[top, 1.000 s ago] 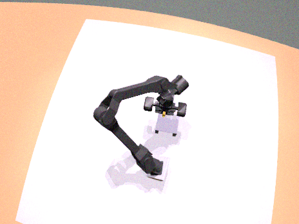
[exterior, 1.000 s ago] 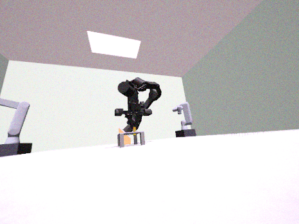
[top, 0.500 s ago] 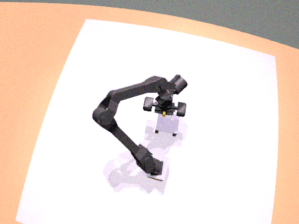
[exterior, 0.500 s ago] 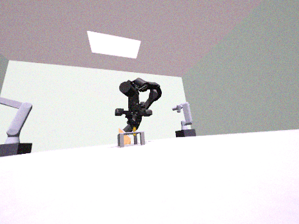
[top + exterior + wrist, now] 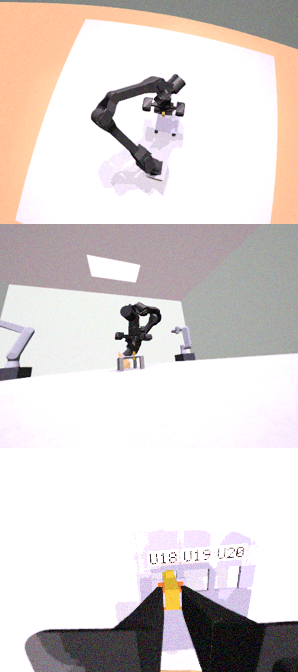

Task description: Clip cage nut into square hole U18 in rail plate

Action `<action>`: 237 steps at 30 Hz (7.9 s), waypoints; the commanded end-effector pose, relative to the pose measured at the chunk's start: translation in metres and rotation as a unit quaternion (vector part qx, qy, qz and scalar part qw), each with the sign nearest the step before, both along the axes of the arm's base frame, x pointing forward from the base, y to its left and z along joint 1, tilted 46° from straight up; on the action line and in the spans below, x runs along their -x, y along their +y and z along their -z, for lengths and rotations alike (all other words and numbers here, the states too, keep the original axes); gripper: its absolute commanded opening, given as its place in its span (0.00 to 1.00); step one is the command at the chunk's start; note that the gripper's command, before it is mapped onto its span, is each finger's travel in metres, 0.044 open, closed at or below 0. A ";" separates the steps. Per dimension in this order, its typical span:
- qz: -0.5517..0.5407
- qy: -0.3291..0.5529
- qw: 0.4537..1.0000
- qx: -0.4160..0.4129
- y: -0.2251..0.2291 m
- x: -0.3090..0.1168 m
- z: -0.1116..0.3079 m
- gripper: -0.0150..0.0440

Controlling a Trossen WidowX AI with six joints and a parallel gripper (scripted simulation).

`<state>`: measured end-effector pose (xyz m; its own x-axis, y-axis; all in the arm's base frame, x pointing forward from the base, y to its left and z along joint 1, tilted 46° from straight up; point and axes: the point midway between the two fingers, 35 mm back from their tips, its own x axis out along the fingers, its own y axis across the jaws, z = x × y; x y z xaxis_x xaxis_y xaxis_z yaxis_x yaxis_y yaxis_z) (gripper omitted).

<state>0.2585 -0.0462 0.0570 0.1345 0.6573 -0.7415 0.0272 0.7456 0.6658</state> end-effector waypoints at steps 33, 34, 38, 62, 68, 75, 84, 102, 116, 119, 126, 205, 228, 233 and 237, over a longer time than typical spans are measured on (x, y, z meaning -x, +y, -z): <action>0.005 0.005 0.999 0.038 0.004 0.000 -0.001 0.32; 0.005 0.005 0.999 0.038 0.004 0.000 -0.001 0.32; 0.005 0.005 0.999 0.038 0.004 0.000 -0.001 0.32; 0.005 0.005 0.999 0.038 0.003 0.001 -0.001 0.32; 0.005 0.005 0.999 0.041 0.003 0.001 -0.001 0.32; 0.005 0.006 0.999 0.046 0.004 0.001 -0.001 0.32; 0.006 0.006 0.999 0.046 0.004 0.001 -0.001 0.32; 0.006 0.007 0.998 0.057 0.005 0.001 -0.001 0.32; 0.008 0.009 0.998 0.067 0.006 0.001 -0.002 0.32; 0.008 0.009 0.997 0.070 0.007 0.001 -0.002 0.32; 0.008 0.010 0.997 0.075 0.007 0.000 -0.002 0.32; 0.013 0.016 0.992 0.123 0.012 0.000 -0.004 0.32; 0.015 0.018 0.990 0.140 0.014 0.000 -0.005 0.32; 0.015 0.019 0.989 0.146 0.015 0.000 -0.005 0.32; 0.015 0.019 0.989 0.147 0.015 0.000 -0.005 0.32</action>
